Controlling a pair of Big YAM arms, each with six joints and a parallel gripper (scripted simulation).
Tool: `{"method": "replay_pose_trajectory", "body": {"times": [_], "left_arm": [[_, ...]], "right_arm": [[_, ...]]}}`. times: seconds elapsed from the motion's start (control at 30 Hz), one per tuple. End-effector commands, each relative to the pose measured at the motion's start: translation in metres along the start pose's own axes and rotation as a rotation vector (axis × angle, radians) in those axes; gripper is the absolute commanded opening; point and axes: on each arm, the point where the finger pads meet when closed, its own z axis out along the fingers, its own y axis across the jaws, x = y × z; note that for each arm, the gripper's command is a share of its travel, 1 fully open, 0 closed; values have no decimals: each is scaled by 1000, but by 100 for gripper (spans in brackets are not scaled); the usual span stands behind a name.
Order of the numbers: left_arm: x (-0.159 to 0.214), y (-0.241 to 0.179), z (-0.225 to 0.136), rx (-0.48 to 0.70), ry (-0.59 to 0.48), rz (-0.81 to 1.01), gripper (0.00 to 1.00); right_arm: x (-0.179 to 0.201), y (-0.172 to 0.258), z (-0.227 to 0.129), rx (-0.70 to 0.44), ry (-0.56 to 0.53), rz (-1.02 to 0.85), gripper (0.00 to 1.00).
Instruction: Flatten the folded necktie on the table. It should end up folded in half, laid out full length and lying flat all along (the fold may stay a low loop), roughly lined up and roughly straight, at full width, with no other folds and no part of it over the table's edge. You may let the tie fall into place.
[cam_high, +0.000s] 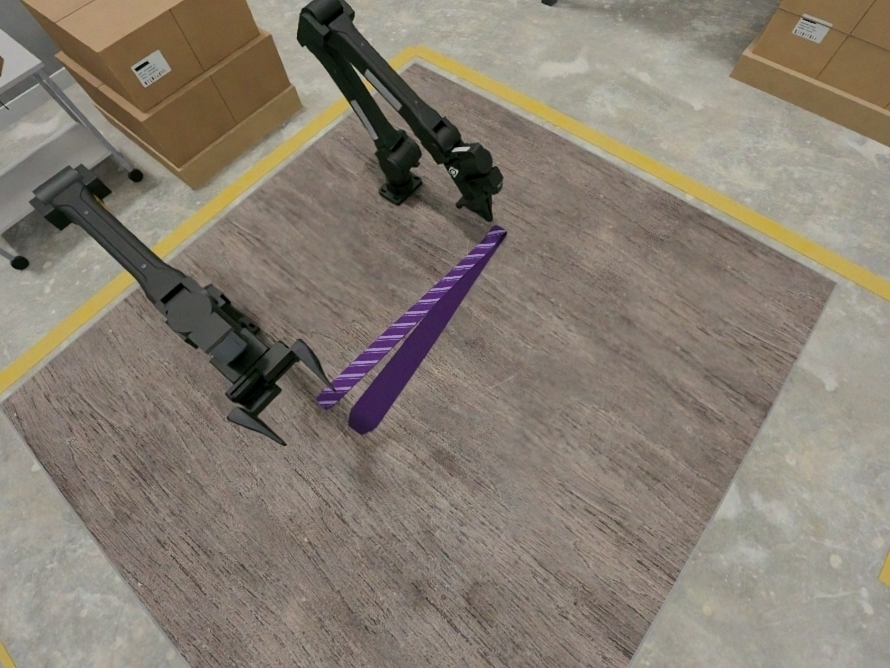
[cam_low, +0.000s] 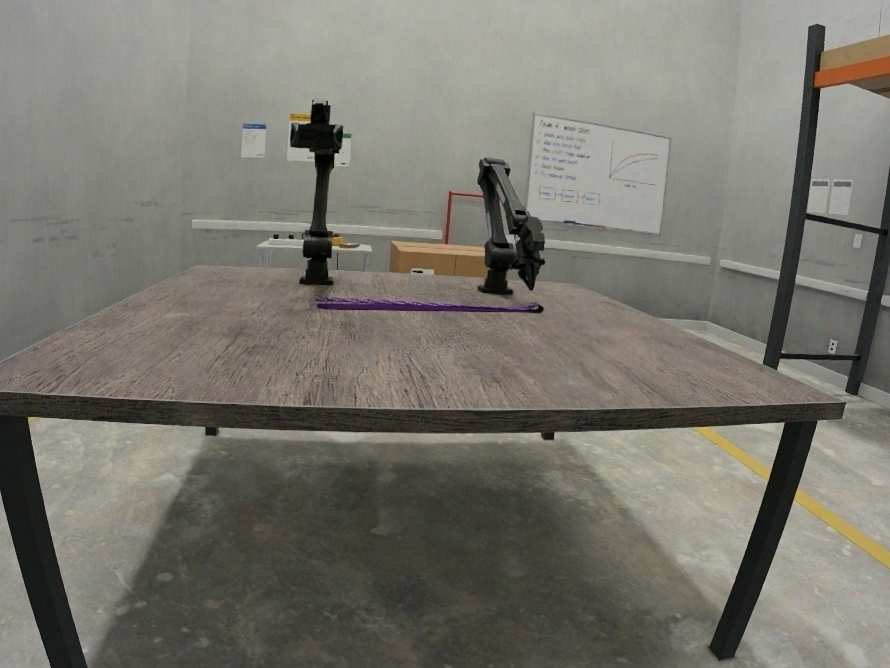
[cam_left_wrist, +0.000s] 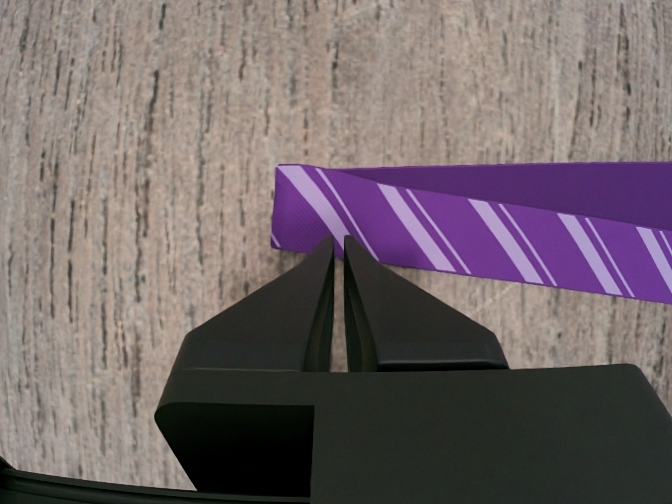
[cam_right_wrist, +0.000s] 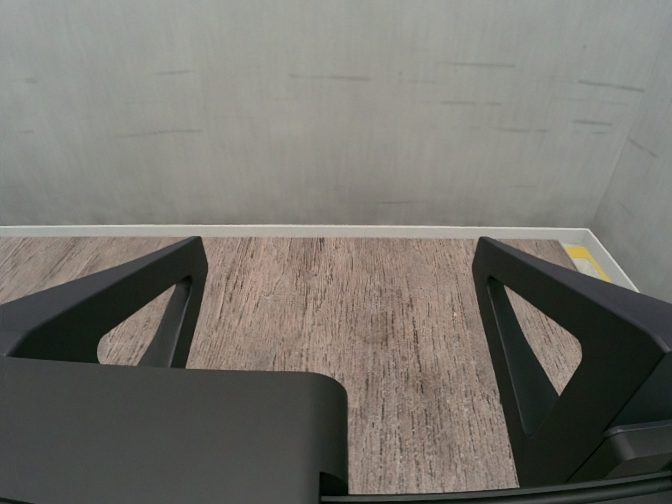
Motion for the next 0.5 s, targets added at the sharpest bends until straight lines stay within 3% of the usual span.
{"method": "replay_pose_trajectory", "body": {"times": [0.0,0.47], "left_arm": [[-20,0,-6,0,-55,4,4],[-23,-1,5,0,-55,4,4]], "right_arm": [[-12,0,0,0,-19,0,100],[-12,0,0,0,-19,0,100]]}}
